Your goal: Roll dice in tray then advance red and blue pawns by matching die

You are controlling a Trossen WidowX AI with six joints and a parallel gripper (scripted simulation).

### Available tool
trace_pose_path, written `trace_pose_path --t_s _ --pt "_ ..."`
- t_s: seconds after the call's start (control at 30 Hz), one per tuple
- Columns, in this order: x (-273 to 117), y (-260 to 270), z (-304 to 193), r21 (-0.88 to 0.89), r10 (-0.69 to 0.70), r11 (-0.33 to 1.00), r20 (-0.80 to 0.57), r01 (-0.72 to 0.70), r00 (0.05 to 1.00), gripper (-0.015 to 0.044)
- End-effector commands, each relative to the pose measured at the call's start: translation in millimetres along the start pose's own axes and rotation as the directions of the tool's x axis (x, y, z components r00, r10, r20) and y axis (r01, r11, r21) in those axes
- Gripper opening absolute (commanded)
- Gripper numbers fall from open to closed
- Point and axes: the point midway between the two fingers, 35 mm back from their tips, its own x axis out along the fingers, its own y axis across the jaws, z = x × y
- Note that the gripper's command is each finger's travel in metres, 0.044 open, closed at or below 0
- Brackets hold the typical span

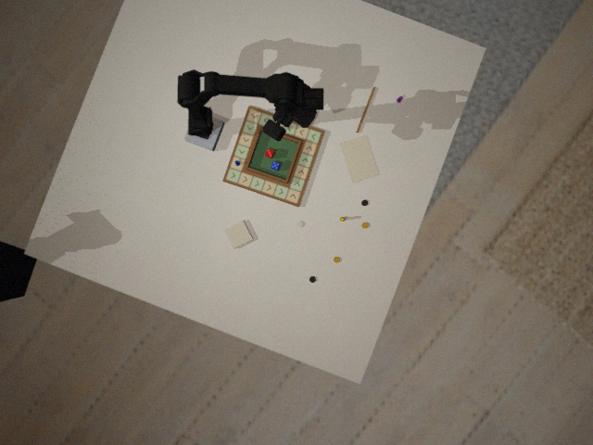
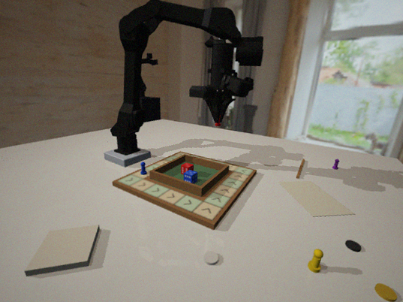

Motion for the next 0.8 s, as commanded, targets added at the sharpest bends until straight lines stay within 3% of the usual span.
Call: trace_pose_path --t_s 0.0,0.77 --pt "0 0 -7 -0.004 -0.002 1.000 0.002 0.002 1.000 0.0000" --pt "41 -11 -84 -0.003 -0.002 1.000 -0.004 0.002 1.000 0.0000"
